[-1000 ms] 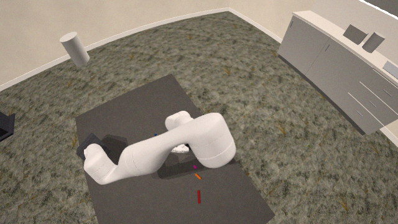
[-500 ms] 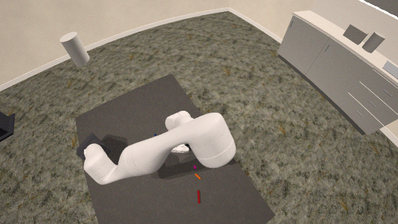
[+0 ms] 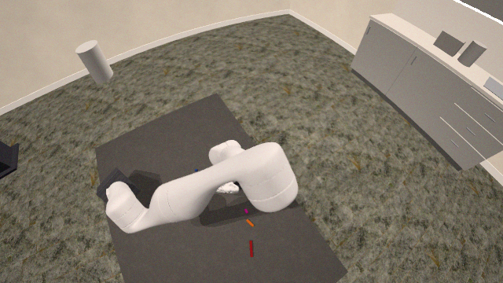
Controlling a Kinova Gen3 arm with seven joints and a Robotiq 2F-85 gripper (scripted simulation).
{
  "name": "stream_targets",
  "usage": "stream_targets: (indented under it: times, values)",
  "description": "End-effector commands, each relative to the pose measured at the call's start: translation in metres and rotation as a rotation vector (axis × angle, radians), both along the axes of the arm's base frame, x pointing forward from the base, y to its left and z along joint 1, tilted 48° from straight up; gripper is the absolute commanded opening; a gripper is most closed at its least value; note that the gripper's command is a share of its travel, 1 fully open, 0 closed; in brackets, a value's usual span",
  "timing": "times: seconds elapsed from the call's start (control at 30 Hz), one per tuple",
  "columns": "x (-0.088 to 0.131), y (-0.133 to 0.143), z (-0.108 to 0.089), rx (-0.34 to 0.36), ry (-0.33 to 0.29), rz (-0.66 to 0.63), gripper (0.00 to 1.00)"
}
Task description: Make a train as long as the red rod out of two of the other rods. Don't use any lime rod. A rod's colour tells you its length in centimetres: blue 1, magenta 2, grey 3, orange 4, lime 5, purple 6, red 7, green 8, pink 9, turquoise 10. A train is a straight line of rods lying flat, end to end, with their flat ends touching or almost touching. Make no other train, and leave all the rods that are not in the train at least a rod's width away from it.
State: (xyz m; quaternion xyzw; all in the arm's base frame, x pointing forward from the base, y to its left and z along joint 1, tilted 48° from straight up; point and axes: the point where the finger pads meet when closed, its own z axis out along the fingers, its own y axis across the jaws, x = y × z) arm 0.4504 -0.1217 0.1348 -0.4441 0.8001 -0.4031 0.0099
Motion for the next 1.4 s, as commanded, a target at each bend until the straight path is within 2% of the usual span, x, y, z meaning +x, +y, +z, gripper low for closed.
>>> stream_targets:
  times: [0.0,1.0,1.37]
  values:
    - [0.0003,0.0006,0.0003,0.000,-0.001,0.001,0.24]
    - [0.0008,-0.0003,-0.0007,0.000,-0.001,0.001,0.24]
    - [0.0045,-0.0067,-0.0074,0.000,-0.001,0.001,0.24]
